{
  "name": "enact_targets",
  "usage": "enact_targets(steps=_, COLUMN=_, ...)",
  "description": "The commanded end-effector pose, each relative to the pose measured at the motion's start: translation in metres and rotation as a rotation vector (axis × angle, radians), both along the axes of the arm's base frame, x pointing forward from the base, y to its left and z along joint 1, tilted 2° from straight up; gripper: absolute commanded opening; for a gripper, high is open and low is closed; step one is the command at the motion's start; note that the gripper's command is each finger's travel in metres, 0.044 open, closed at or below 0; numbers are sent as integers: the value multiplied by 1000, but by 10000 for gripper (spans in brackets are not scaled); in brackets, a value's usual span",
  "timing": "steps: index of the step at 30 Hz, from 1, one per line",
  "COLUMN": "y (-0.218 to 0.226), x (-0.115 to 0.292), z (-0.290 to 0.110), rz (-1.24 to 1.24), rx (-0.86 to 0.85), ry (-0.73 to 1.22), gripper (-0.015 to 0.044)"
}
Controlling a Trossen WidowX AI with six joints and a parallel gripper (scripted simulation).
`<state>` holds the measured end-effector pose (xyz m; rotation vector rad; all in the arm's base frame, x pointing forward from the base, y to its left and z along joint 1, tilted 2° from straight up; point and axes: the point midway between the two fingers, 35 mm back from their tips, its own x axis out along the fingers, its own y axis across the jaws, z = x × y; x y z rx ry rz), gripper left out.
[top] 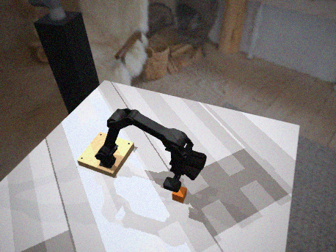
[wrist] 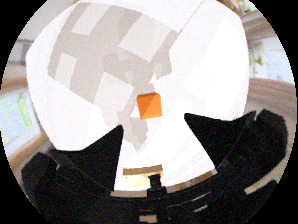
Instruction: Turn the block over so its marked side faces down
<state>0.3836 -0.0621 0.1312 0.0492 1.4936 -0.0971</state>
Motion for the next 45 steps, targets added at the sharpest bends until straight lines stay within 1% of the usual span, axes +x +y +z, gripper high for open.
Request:
enact_targets(steps=1, y=-1, x=1, z=-6, rz=-4, rx=-2, ry=17, gripper=440)
enact_targets(steps=3, y=-2, x=3, z=-25, rz=-4, rx=-2, ry=17, gripper=440)
enact_targets(steps=5, y=-3, x=3, z=-33, rz=-4, rx=-2, ry=17, gripper=440)
enact_targets(steps=10, y=-3, x=4, z=-34, rz=-4, rx=-2, ry=17, gripper=440)
enact_targets(steps=13, y=-3, x=4, z=-47, rz=-4, rx=-2, ry=17, gripper=440)
enact_targets(steps=18, y=-3, x=4, z=-49, rz=-4, rx=-2, ry=17, gripper=440)
enact_targets(steps=42, y=-4, x=6, z=-85, rz=-4, rx=-2, ry=18, gripper=440)
enact_targets(steps=45, y=-4, x=6, z=-85, rz=-4, rx=-2, ry=18, gripper=361)
